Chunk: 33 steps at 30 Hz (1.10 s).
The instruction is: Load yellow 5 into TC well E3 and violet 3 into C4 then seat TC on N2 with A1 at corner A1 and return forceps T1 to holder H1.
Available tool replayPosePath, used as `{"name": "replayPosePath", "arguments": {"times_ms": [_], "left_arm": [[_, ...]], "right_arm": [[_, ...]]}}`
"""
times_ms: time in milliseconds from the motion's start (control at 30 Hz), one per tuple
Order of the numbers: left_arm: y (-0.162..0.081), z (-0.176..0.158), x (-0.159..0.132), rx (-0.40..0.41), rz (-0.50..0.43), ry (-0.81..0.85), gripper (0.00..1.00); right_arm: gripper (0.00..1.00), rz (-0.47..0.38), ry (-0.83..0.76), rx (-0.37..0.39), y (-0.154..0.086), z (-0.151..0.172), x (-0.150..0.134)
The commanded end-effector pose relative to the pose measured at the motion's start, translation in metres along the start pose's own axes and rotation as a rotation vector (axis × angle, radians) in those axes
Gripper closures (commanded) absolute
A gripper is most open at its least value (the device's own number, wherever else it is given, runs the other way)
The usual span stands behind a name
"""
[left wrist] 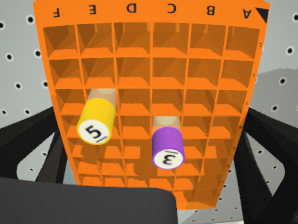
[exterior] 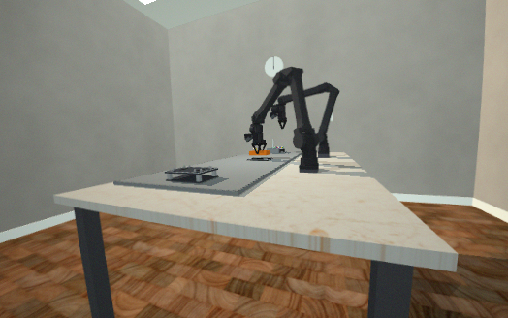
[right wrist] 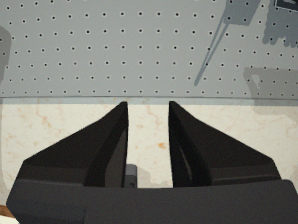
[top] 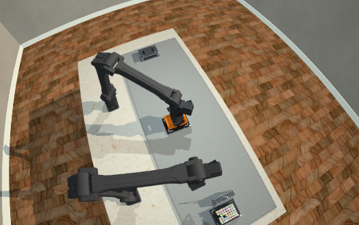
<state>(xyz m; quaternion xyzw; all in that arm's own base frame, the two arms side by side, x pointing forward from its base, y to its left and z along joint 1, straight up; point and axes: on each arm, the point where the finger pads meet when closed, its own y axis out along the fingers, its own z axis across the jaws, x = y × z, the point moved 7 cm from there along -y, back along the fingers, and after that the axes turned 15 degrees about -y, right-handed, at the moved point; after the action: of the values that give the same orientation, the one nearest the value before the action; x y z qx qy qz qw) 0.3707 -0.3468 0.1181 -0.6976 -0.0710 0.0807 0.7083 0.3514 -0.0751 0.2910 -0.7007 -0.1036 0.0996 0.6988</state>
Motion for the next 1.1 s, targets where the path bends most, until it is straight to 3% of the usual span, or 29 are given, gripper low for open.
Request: {"name": "replayPosePath", "arguments": {"times_ms": [0,1067], "left_arm": [[-0.043,-0.016,0.012,-0.077,-0.055,-0.004,1.00],[-0.079,-0.014,0.008,-0.079,-0.055,-0.004,1.00]], "right_arm": [[0.76,-0.026,0.014,-0.014,-0.012,-0.004,0.005],[0.76,-0.026,0.014,-0.014,-0.012,-0.004,0.005]]}}
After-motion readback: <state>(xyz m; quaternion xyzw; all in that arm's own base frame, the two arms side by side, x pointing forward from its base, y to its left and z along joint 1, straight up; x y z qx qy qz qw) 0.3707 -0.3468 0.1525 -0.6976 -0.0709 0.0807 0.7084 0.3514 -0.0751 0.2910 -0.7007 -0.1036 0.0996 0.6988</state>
